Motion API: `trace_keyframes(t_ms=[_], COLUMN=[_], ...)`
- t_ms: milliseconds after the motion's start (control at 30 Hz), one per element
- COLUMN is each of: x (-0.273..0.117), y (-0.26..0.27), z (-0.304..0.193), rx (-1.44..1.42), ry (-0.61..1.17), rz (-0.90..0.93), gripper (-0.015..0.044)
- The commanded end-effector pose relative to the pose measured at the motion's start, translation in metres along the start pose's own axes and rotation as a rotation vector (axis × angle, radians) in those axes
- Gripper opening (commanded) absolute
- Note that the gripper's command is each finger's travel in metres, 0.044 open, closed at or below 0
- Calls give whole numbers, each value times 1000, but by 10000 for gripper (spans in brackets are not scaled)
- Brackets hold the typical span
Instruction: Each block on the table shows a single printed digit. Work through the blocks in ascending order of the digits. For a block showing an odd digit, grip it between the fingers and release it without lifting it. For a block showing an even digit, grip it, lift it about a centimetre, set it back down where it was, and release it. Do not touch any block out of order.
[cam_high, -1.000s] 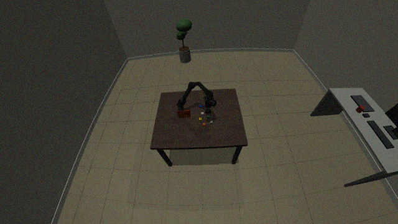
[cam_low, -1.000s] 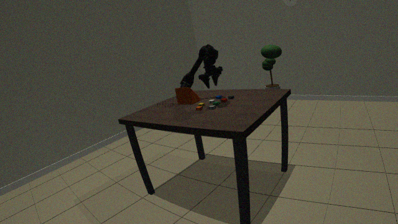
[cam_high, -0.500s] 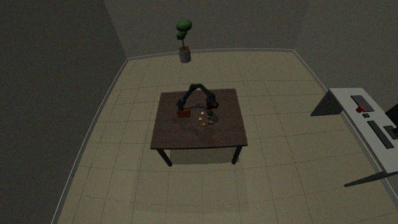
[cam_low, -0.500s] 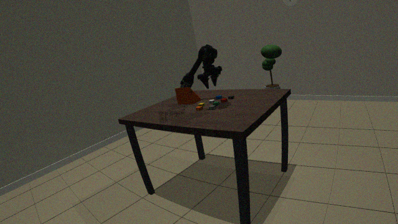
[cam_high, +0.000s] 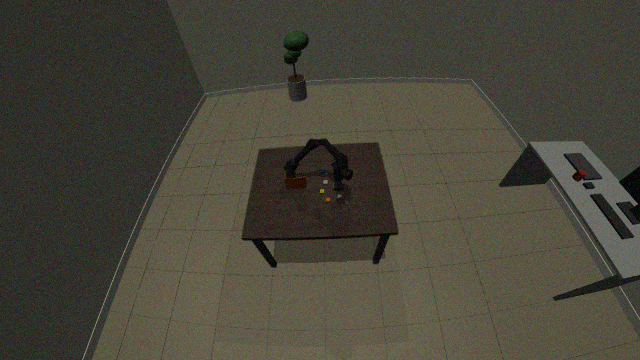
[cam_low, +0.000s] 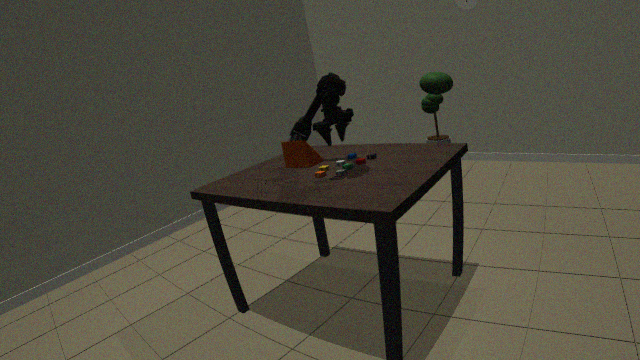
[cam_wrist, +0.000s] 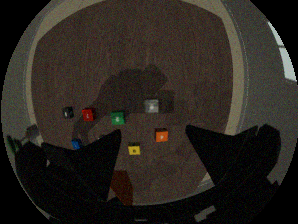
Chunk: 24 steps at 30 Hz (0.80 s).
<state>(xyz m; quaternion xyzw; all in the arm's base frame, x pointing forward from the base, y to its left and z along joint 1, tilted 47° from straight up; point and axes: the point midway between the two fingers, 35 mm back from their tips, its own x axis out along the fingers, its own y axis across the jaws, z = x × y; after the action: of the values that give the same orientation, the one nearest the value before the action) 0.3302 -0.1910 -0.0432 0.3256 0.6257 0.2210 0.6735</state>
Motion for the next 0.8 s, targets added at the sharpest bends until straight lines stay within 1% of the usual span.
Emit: trace_keyframes(t_ms=[0,267,467,667,767], x=[1,0,-5,0,1], y=[-1,0,16,38,40], z=[-1,-6,-56,-110,-116], rx=[-2,-2,1,3,3], ry=[6,6,8,11,11], rz=[2,2,1,3,4], gripper=[400,400,400,400,400])
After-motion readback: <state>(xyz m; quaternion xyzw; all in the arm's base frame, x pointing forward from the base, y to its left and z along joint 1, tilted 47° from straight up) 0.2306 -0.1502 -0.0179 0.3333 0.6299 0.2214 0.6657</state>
